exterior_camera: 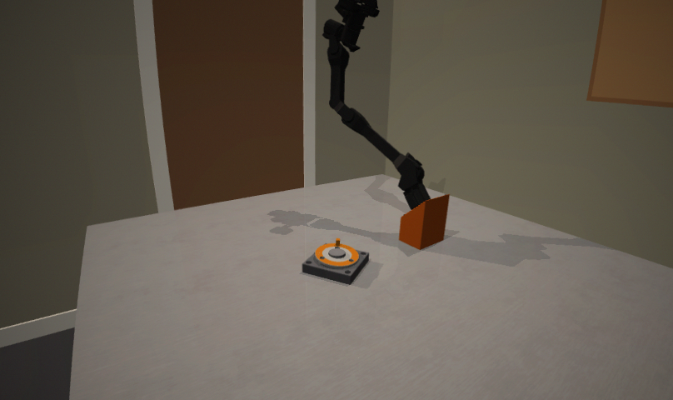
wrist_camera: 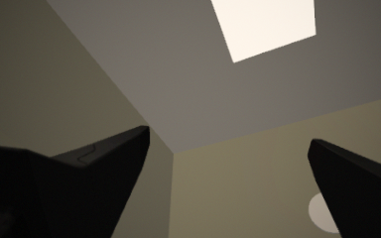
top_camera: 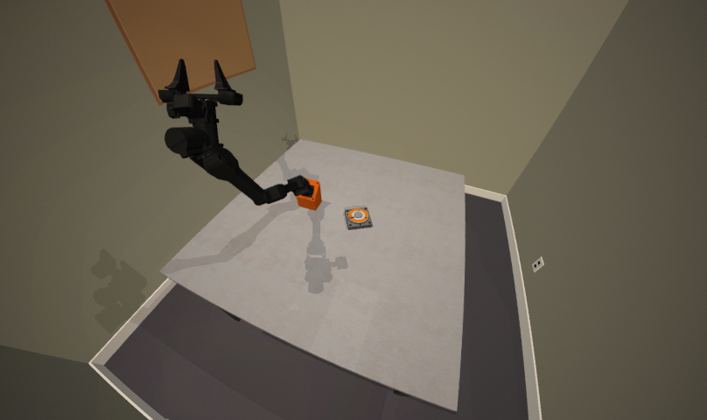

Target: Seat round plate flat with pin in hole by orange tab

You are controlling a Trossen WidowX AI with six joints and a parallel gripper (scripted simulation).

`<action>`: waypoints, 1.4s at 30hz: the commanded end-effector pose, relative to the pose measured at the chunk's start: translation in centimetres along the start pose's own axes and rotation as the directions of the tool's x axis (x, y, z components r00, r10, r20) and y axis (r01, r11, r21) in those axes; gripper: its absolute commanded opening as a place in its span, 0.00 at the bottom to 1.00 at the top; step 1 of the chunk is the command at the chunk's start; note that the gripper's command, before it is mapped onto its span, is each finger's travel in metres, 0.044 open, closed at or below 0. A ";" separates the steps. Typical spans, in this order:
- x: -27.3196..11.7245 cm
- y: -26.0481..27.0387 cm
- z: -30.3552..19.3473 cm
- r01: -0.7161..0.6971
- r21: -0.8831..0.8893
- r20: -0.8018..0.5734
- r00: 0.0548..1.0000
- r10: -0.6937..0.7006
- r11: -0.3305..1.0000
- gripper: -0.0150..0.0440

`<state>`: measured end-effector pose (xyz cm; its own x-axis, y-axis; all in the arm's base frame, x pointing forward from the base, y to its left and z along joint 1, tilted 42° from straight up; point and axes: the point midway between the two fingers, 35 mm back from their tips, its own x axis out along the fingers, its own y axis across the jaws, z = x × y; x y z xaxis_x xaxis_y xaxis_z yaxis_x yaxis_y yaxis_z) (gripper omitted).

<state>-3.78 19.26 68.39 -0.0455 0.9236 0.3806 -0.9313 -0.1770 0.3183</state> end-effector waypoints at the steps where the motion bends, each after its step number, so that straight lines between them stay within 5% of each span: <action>1: 0.1 0.0 0.0 -0.001 0.002 0.003 1.000 0.001 1.000 0.89; 10: 6.0 -6.4 -8.5 0.263 -0.137 -0.135 0.950 -0.281 0.955 0.49; 15: 7.0 -14.8 -13.8 0.472 -0.299 -0.213 0.814 -0.540 0.829 0.26; 26: 3.8 -29.4 -21.2 0.689 -0.476 -0.306 0.453 -0.837 0.546 0.25; 32: -2.0 -37.8 -25.2 0.766 -0.550 -0.345 0.154 -0.926 0.333 0.25; 42: -13.6 -46.1 -29.6 0.771 -0.636 -0.378 -0.273 -0.885 0.034 0.25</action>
<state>27.50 27.85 26.16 0.7281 0.1585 -0.6669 -0.3742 0.9070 -0.1931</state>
